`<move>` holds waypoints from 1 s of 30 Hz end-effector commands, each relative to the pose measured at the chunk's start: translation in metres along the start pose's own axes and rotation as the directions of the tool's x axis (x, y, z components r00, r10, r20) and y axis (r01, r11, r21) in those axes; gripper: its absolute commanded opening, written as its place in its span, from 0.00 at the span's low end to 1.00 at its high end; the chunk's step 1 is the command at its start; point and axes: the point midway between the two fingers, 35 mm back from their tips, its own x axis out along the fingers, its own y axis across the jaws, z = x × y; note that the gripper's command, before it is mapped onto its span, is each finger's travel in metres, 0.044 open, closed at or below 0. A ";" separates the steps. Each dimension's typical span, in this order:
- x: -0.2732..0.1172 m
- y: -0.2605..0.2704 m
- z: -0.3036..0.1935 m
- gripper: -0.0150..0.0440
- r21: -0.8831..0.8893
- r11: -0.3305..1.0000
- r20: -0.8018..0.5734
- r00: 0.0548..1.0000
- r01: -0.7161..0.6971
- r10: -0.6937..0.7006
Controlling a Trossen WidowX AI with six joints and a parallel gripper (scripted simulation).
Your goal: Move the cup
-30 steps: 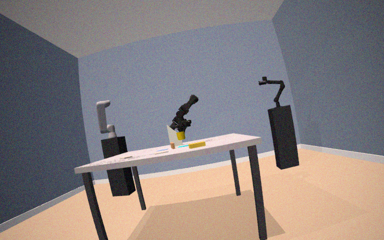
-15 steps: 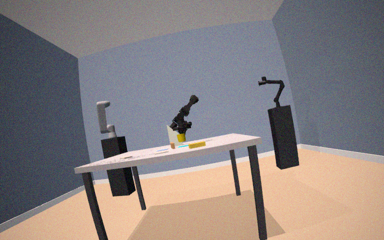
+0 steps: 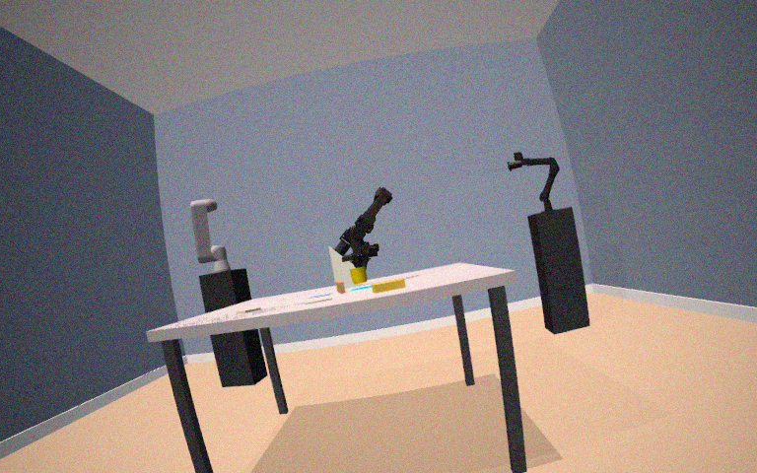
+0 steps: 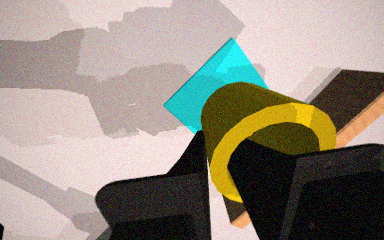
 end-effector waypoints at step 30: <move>0.015 0.003 0.000 0.43 0.000 1.000 0.004 1.000 -0.006 0.006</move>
